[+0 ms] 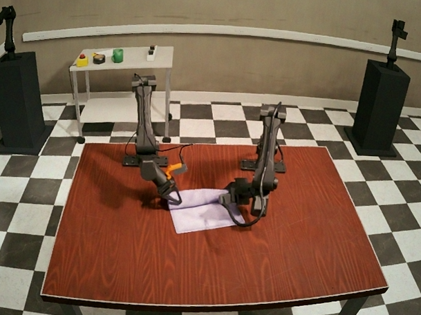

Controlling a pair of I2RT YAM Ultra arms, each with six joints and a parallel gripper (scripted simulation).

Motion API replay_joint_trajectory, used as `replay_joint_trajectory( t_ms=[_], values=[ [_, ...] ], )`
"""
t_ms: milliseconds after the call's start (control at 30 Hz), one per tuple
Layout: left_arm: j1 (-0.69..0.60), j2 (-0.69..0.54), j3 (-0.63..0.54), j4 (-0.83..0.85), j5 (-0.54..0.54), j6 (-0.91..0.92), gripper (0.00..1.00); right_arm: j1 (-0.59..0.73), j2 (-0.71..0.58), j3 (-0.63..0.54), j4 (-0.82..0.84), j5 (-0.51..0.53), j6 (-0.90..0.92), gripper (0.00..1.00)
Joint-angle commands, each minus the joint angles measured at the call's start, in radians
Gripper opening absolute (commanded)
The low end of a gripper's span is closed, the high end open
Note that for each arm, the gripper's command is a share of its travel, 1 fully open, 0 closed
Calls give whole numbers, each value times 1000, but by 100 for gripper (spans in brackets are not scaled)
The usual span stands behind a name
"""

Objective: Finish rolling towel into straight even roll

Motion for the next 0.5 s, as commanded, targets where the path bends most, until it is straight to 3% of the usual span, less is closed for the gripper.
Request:
replay_joint_trajectory(
  t_ms=[0,100,467],
  values=[
    [9,4,20,-11,18,14,32,-1,8,-19,13,-16,0,51],
    [9,4,20,-11,18,14,32,-1,8,-19,13,-16,0,38],
    [9,4,20,-11,18,14,32,-1,8,-19,13,-16,0,32]
  ],
)
